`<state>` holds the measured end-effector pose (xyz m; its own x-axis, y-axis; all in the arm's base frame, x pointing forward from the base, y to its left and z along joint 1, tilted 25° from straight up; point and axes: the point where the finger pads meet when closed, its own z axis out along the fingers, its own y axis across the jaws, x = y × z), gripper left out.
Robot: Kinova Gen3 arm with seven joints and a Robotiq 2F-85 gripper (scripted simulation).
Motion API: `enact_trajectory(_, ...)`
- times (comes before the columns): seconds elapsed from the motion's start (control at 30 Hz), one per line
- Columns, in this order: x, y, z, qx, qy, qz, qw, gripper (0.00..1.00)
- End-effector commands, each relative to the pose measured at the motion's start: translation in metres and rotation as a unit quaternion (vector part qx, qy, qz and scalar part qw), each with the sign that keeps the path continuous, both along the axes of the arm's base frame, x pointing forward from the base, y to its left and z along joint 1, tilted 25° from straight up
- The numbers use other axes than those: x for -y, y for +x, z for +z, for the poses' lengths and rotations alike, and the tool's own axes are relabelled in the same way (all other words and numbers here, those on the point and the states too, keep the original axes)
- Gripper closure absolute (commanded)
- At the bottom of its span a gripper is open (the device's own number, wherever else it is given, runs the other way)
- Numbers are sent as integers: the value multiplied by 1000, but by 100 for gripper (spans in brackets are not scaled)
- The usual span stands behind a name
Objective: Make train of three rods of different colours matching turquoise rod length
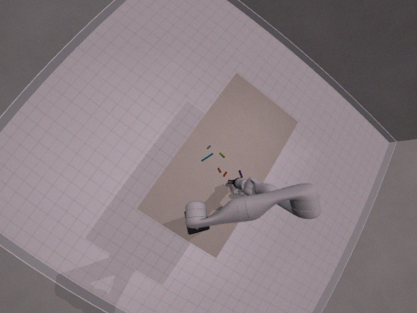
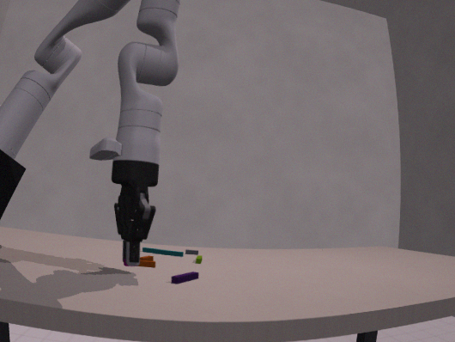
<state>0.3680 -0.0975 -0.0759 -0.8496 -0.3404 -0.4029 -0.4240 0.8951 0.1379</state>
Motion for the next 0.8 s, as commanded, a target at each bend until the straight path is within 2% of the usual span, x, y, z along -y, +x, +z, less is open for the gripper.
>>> enact_trajectory(0.0, 0, 3, 0, 4, -2, 3, 1000, 95)
enact_trajectory(0.77, -1, 4, 1, 5, -4, 7, 1000, 95)
